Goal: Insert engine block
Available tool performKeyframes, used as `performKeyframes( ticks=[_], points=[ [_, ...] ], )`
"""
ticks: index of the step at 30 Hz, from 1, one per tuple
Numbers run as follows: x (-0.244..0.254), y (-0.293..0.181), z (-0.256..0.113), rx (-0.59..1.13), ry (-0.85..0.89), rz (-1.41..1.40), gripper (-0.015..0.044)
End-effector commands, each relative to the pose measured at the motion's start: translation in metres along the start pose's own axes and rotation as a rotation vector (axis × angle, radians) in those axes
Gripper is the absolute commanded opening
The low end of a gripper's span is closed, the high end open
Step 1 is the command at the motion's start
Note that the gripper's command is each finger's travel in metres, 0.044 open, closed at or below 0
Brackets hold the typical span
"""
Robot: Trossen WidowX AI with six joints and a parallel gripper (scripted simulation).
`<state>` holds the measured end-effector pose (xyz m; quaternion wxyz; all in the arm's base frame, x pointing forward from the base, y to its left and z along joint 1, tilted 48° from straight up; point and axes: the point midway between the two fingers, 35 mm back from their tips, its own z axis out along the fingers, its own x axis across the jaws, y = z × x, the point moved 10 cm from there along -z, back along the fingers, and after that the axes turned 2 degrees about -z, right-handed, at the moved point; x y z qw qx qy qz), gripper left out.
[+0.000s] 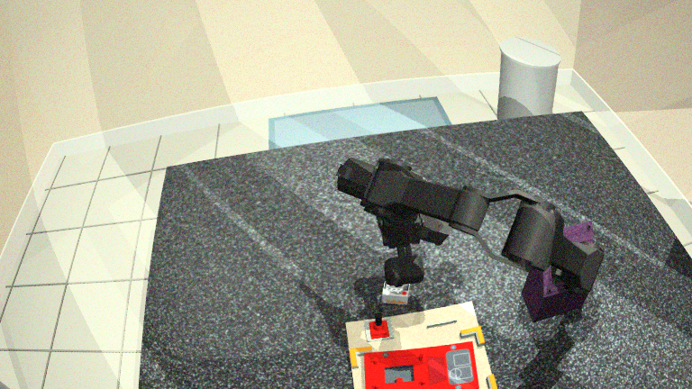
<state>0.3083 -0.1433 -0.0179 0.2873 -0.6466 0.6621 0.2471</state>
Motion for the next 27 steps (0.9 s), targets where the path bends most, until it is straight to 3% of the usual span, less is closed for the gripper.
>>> performKeyframes(
  ticks=[1,12,16,27],
  points=[
    [-0.002,-0.003,-0.007,-0.027,-0.028,0.148,0.0440],
    [-0.006,-0.007,-0.013,-0.053,-0.044,0.265,0.0440],
    [-0.007,-0.005,0.020,-0.053,-0.046,0.265,0.0440],
    [-0.008,-0.004,0.038,-0.053,-0.047,0.265,0.0440]
  ],
)
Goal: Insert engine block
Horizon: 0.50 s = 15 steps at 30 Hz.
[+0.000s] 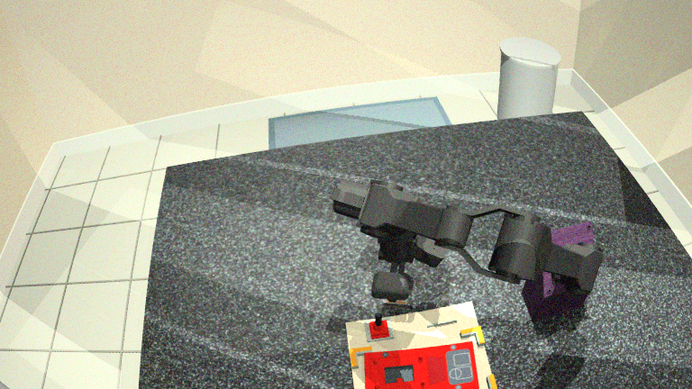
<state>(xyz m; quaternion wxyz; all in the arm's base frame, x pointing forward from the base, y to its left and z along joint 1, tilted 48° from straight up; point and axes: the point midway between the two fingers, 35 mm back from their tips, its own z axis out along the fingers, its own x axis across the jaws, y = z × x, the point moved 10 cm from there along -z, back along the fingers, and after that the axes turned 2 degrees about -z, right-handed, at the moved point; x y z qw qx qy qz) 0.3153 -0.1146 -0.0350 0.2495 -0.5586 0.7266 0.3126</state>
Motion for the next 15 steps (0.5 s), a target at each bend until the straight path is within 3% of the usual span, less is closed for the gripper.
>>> performKeyframes(
  ticks=[1,15],
  points=[
    [0.001,0.001,0.006,0.000,-0.006,0.008,0.0440],
    [0.000,0.001,0.028,0.000,-0.007,0.008,0.0440]
  ],
)
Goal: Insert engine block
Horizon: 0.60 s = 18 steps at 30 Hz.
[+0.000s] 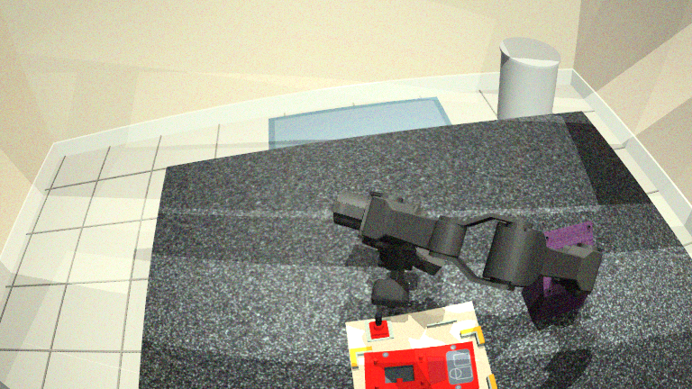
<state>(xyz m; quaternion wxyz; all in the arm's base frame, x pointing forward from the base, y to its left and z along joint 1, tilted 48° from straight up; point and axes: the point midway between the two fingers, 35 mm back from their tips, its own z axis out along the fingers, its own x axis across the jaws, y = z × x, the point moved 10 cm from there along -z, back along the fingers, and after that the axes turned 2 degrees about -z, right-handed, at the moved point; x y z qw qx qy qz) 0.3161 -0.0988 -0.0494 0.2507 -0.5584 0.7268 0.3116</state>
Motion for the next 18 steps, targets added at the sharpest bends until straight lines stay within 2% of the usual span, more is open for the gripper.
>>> performKeyframes(
  ticks=[1,4,15,18],
  points=[
    [0.0005,0.0012,0.0086,-0.003,-0.007,0.008,0.0440],
    [0.0004,0.0013,0.0109,-0.004,-0.007,0.008,0.0440],
    [0.0004,0.0013,0.0109,-0.004,-0.007,0.008,0.0151],
    [0.0004,0.0013,0.0109,-0.004,-0.007,0.008,0.0131]
  ],
)
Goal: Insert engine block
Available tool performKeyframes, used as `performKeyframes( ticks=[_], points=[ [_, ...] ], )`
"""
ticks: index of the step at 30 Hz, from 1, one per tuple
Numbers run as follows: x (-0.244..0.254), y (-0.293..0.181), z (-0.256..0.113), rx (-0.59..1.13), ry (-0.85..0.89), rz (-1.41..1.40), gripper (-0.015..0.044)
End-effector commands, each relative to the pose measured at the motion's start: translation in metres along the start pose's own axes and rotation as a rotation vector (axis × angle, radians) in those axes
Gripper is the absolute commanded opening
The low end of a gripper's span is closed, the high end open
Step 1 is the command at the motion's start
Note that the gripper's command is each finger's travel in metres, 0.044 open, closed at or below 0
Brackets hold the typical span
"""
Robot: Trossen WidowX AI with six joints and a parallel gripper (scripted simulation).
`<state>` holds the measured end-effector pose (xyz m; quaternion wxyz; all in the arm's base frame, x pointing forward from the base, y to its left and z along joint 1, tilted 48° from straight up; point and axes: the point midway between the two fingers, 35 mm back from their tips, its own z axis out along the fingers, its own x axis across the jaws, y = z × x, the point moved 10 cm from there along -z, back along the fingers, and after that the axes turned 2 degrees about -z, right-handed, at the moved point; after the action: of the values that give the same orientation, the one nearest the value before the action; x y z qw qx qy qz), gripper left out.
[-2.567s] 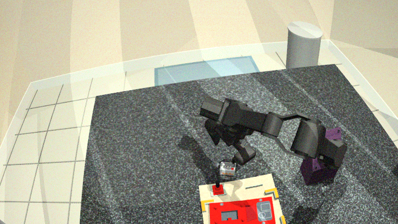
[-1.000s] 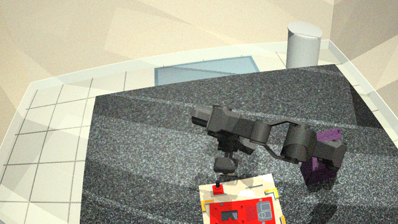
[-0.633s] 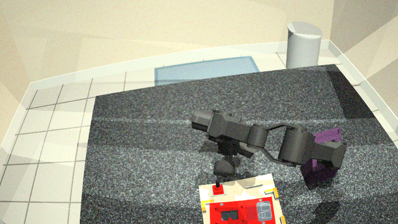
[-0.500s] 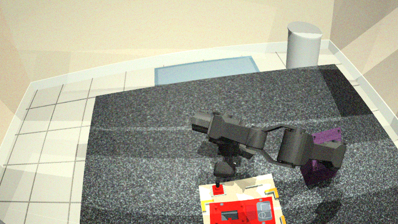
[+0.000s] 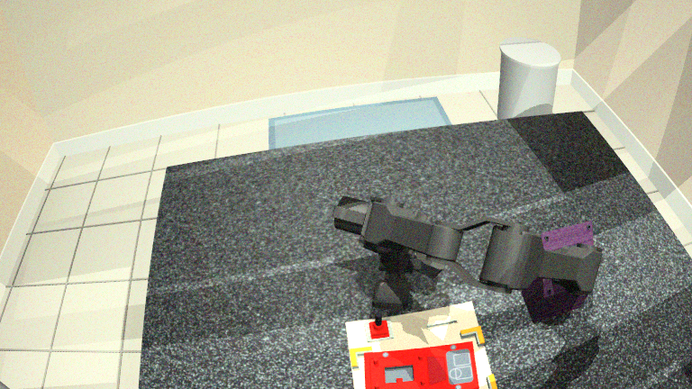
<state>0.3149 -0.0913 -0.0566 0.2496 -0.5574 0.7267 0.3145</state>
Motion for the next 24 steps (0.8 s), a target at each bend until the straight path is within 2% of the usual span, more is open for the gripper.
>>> performKeyframes(
  ticks=[1,5,9,24],
  points=[
    [0.000,0.000,0.000,0.002,-0.005,0.005,0.0125],
    [0.000,0.000,0.000,0.002,-0.005,0.005,0.0098],
    [0.000,-0.001,-0.004,0.002,-0.004,0.005,0.0000],
    [0.002,-0.006,-0.048,0.006,0.004,0.006,0.0000]
  ],
)
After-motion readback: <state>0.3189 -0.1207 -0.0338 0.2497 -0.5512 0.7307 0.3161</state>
